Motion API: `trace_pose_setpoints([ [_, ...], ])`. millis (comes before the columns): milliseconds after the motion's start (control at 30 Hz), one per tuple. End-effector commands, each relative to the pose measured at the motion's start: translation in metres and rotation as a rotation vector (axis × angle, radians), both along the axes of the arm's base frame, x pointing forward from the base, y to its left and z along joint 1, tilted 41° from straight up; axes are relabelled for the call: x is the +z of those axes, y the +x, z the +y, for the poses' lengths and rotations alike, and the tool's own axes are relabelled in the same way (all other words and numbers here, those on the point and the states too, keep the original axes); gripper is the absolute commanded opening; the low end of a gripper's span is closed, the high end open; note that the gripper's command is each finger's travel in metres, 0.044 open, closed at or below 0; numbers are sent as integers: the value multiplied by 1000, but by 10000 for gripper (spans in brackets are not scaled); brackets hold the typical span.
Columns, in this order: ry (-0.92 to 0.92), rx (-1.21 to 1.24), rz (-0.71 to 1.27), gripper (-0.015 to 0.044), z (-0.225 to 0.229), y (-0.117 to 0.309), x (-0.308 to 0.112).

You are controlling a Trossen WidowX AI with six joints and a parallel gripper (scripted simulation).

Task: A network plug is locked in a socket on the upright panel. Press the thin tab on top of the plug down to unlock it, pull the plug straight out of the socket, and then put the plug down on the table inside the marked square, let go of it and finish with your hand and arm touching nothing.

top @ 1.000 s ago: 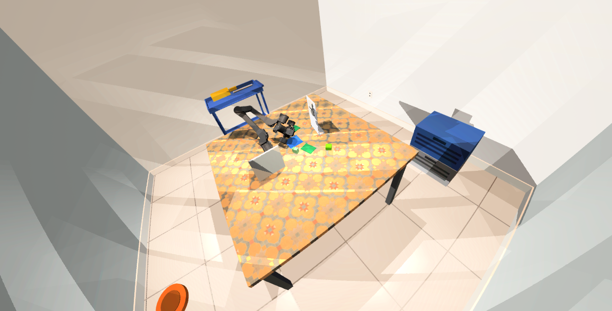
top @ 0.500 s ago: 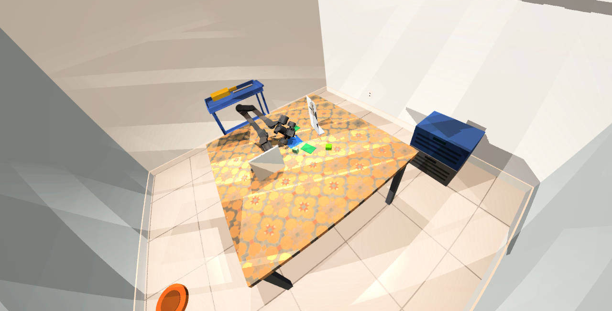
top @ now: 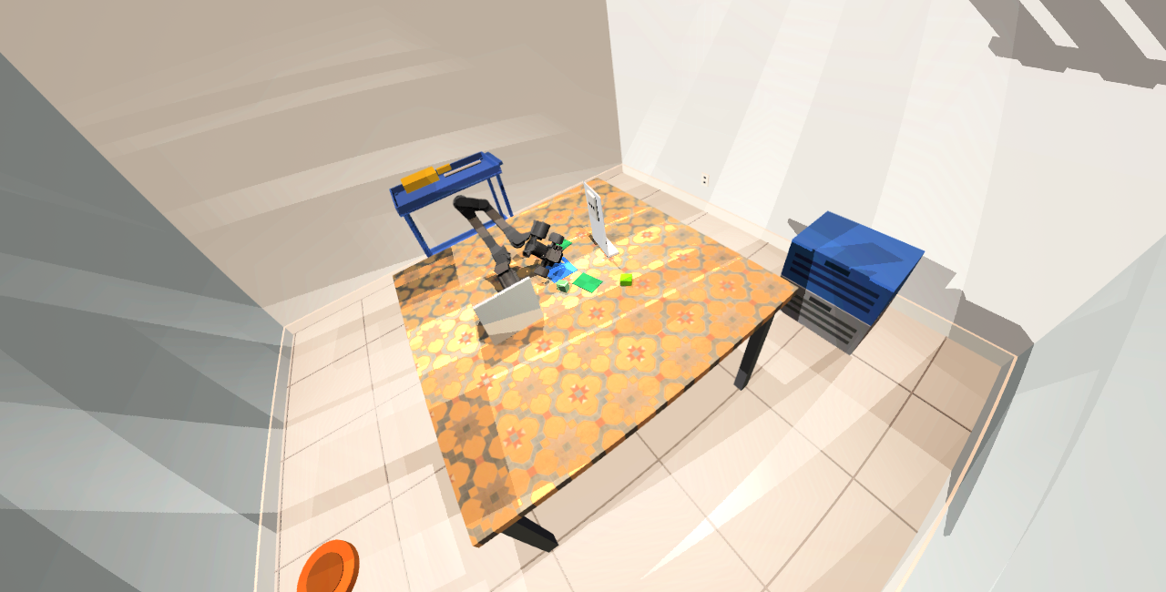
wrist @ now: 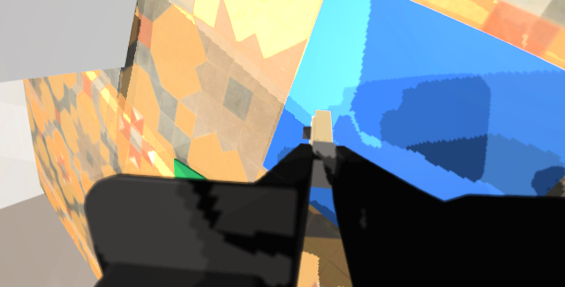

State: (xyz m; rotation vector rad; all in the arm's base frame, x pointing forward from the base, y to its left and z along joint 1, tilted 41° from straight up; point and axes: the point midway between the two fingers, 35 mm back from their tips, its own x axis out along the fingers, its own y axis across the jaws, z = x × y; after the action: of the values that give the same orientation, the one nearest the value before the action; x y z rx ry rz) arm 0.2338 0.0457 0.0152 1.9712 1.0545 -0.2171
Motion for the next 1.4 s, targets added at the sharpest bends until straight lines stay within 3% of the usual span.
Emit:
trace_pose_setpoints([
  [0, 6, -3, 20, 0, 3, -4, -6],
  [1367, 19, -8, 13, 0, 21, -4, -16],
])
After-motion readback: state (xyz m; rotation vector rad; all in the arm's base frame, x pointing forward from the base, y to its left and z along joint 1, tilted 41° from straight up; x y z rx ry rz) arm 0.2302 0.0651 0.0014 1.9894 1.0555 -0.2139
